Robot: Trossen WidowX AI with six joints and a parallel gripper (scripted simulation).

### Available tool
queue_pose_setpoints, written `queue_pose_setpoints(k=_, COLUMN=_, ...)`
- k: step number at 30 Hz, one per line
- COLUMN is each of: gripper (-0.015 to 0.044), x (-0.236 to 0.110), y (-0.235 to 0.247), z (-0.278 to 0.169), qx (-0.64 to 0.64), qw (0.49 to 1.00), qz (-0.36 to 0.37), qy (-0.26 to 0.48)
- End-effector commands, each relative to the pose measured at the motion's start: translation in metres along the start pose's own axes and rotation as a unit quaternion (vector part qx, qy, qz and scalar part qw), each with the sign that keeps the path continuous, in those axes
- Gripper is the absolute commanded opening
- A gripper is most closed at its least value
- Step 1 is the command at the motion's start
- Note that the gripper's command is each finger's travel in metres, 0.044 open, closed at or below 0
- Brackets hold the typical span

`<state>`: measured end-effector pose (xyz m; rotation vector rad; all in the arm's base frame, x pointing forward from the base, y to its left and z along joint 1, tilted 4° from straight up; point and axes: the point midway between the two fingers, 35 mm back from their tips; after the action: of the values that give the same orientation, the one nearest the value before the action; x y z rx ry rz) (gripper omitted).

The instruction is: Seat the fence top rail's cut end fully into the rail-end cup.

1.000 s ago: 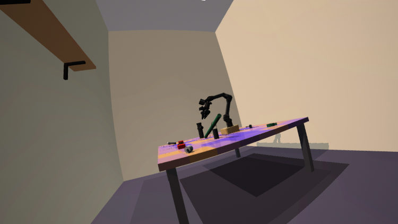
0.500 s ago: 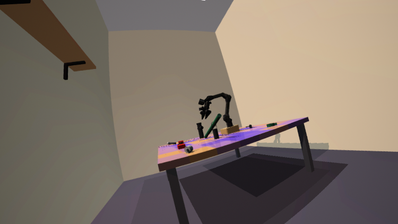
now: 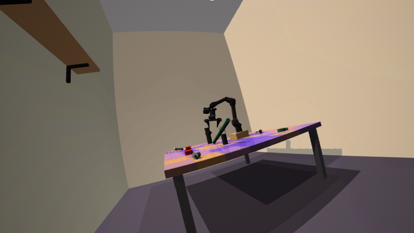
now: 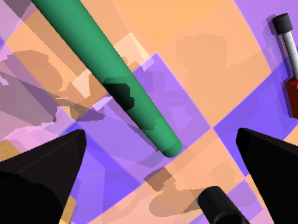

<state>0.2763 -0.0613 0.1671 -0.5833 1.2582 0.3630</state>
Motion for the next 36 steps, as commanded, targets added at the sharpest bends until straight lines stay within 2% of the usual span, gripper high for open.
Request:
queue_pose_setpoints(k=1, gripper=0.044, x=0.032, y=0.013, z=0.008, qx=-0.299, qw=0.949, qz=0.088, qy=0.043)
queue_pose_setpoints(k=16, gripper=0.044, x=0.032, y=0.013, z=0.008, qx=-0.299, qw=0.949, qz=0.088, qy=0.043)
queue_pose_setpoints(k=22, gripper=0.044, x=0.064, y=0.018, z=0.004, qx=-0.299, qw=0.949, qz=0.088, qy=0.043)
queue_pose_setpoints(k=36, gripper=0.044, x=0.082, y=0.02, z=0.001, qx=-0.299, qw=0.949, qz=0.088, qy=0.043)
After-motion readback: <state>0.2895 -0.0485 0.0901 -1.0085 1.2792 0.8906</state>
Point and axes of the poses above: the point midway between the two fingers, 35 mm back from their tips, its own x axis out along the fingers, its own y axis across the jaws, z = x × y, and after that the axes turned 8 degrees about x, right-handed
